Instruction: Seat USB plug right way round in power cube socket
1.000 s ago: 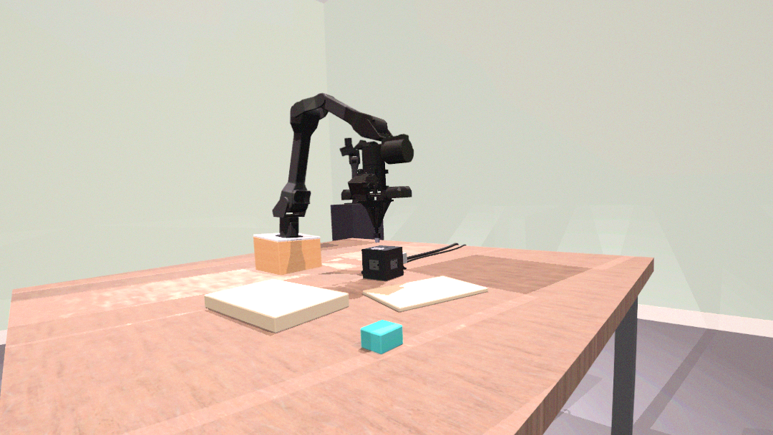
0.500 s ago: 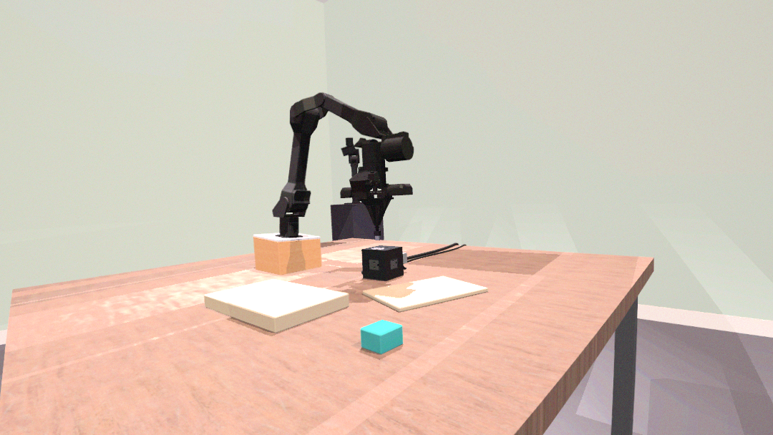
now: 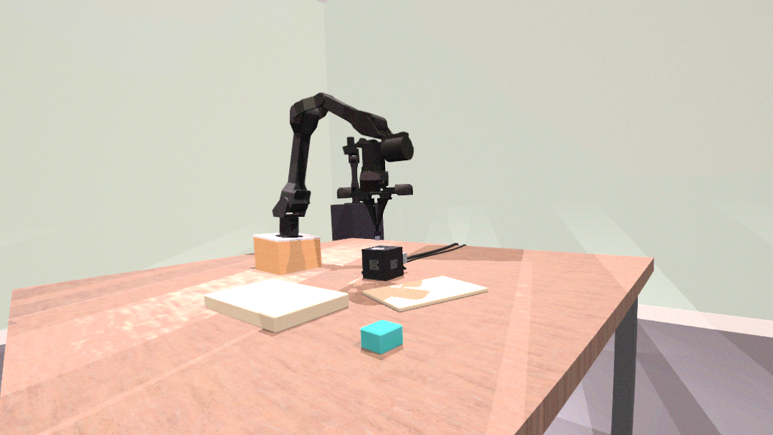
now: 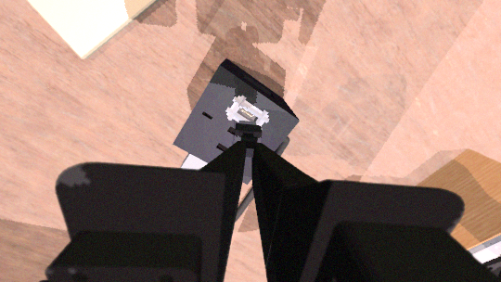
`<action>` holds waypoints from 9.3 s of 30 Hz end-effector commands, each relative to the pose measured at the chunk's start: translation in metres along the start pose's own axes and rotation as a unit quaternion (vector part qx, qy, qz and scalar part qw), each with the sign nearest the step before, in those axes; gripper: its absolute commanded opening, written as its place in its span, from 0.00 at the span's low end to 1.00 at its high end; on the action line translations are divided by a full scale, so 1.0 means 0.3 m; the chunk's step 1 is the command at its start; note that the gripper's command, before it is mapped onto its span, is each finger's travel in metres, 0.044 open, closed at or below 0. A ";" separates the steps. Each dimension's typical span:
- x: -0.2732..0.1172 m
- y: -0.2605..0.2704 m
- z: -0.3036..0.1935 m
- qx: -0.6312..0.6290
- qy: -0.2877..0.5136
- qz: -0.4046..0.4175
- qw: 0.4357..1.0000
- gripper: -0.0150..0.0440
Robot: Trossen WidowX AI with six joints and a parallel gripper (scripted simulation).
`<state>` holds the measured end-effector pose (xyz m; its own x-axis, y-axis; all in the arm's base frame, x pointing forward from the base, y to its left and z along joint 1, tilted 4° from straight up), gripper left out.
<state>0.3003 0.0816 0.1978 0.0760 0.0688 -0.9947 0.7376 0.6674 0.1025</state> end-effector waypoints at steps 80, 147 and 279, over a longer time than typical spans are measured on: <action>0.002 -0.001 0.000 -0.880 0.001 0.000 0.475 0.25; 0.014 -0.002 0.001 -0.973 0.000 0.000 0.232 0.25; 0.067 -0.006 0.004 -0.970 0.000 0.000 0.242 0.25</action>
<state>0.3012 0.0810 0.1795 0.0789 0.0697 -0.9944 -0.9651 -0.2444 -0.0937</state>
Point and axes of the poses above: the point midway between the two fingers, 35 mm back from their tips, its own x axis out along the fingers, its own y axis across the jaws, z = x × y, the point moved 10 cm from there along -x, back along the fingers, and after that the axes turned 3 degrees about -x, right-handed, at the moved point
